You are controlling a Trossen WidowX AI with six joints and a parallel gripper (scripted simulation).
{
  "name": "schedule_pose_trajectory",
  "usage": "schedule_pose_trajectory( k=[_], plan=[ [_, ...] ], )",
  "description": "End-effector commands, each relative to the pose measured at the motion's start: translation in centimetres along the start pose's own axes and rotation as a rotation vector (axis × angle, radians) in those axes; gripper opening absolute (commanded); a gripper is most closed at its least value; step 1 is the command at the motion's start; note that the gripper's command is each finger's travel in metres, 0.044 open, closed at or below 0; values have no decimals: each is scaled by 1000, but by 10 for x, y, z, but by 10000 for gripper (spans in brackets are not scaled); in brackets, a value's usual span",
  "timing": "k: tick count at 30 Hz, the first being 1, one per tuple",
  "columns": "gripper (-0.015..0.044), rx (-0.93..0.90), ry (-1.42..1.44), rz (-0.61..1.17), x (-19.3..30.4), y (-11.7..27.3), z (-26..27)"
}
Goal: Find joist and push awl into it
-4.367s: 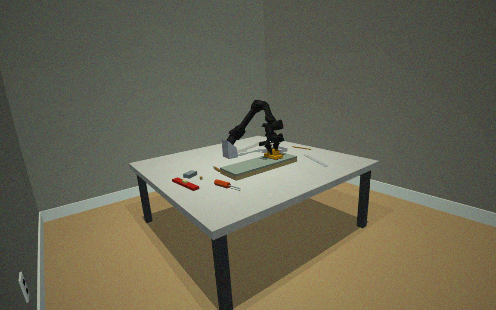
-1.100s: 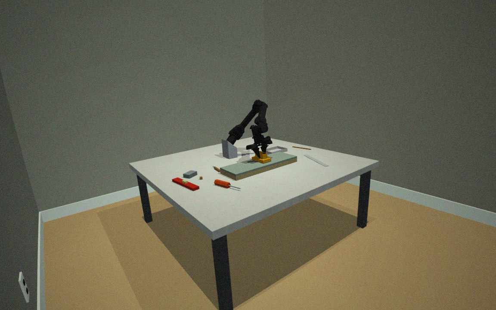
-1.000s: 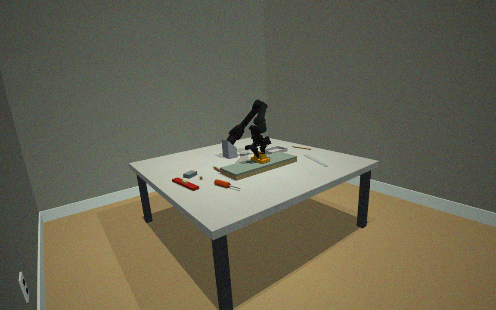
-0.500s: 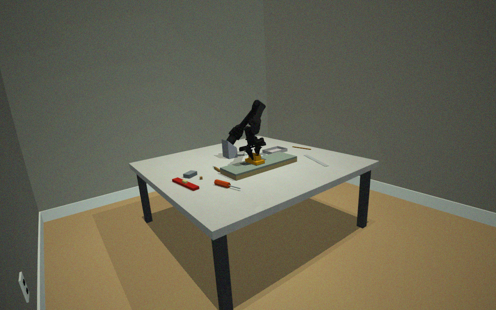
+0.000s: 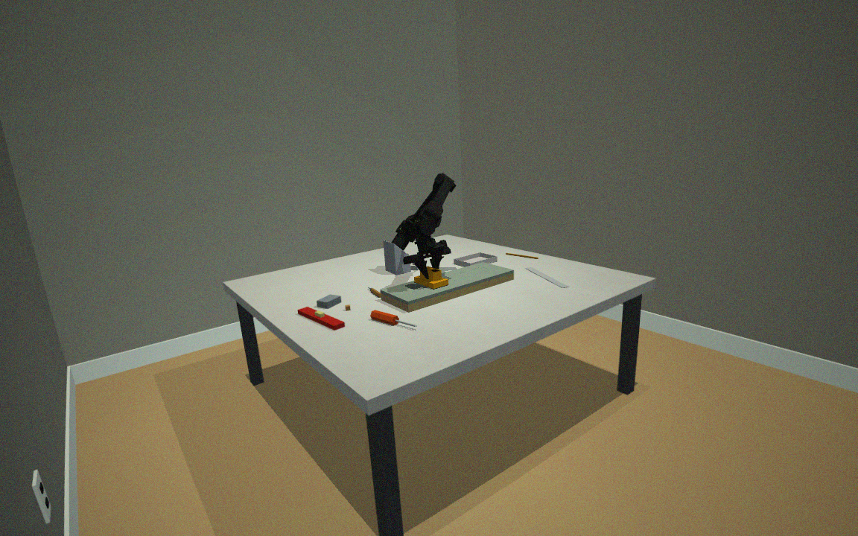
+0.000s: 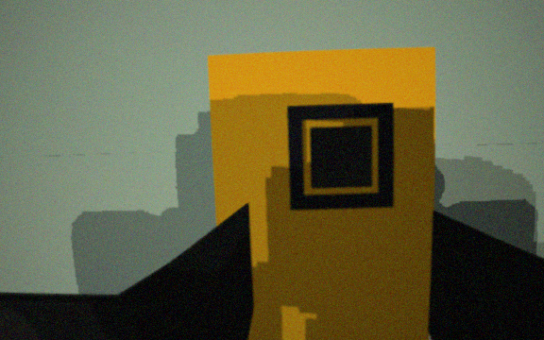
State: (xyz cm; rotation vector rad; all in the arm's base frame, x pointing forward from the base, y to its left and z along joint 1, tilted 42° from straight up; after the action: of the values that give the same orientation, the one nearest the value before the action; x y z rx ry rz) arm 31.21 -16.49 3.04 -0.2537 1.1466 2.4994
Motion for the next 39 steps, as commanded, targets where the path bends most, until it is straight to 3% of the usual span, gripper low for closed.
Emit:
schedule_pose_trajectory(
  k=[1, 31, 39],
  plan=[
    [0, 8, -2, 3, 2, 0, -17],
    [0, 14, 1, 2, 7, 3, -111],
    [0, 10, 0, -1, 6, 3, -109]
  ],
)
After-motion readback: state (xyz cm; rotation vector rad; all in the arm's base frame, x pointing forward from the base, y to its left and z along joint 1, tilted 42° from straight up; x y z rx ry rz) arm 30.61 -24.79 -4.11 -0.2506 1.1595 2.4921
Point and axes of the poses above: the point midway between the two fingers, 35 mm back from their tips, its own y axis back along the fingers, its own z axis across the jaws, x = y × z, the point moved 10 cm from there along y, back along the fingers, and after that the axes turned 3 degrees about y, right-handed, at the moved point
